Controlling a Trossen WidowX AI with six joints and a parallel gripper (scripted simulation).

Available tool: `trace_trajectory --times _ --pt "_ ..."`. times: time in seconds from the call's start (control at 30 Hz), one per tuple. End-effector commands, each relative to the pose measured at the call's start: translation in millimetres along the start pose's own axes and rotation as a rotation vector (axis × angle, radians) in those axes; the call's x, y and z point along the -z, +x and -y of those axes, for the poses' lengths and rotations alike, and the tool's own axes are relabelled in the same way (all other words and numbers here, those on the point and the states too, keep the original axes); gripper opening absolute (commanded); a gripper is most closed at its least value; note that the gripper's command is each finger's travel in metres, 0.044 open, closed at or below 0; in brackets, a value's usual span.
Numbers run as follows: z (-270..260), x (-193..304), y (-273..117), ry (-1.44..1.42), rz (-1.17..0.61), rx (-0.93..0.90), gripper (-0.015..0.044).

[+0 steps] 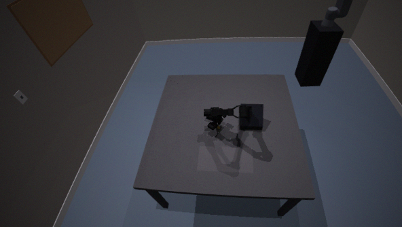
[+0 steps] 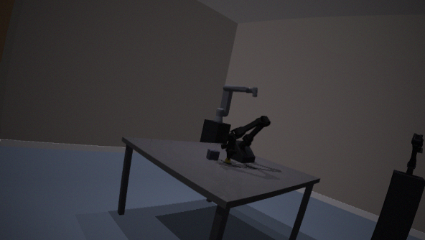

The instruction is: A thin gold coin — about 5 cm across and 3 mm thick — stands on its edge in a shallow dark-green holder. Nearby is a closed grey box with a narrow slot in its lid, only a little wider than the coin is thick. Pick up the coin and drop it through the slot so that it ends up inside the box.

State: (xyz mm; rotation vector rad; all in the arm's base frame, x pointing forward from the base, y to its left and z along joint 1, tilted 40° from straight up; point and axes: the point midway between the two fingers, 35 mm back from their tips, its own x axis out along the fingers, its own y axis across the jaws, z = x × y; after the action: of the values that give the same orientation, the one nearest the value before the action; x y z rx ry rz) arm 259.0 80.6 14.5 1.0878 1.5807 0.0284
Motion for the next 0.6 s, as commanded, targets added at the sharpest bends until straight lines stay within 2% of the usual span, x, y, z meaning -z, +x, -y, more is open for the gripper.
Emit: trace_trajectory --times 0.0,0.37,0.57 --pt "2.3 1.8 8.3 0.009 -0.006 0.002 0.0161" --pt "2.7 3.1 22.9 0.010 -0.007 -0.001 0.0161" --pt "2.7 3.1 22.9 0.010 -0.007 -0.001 0.0003"
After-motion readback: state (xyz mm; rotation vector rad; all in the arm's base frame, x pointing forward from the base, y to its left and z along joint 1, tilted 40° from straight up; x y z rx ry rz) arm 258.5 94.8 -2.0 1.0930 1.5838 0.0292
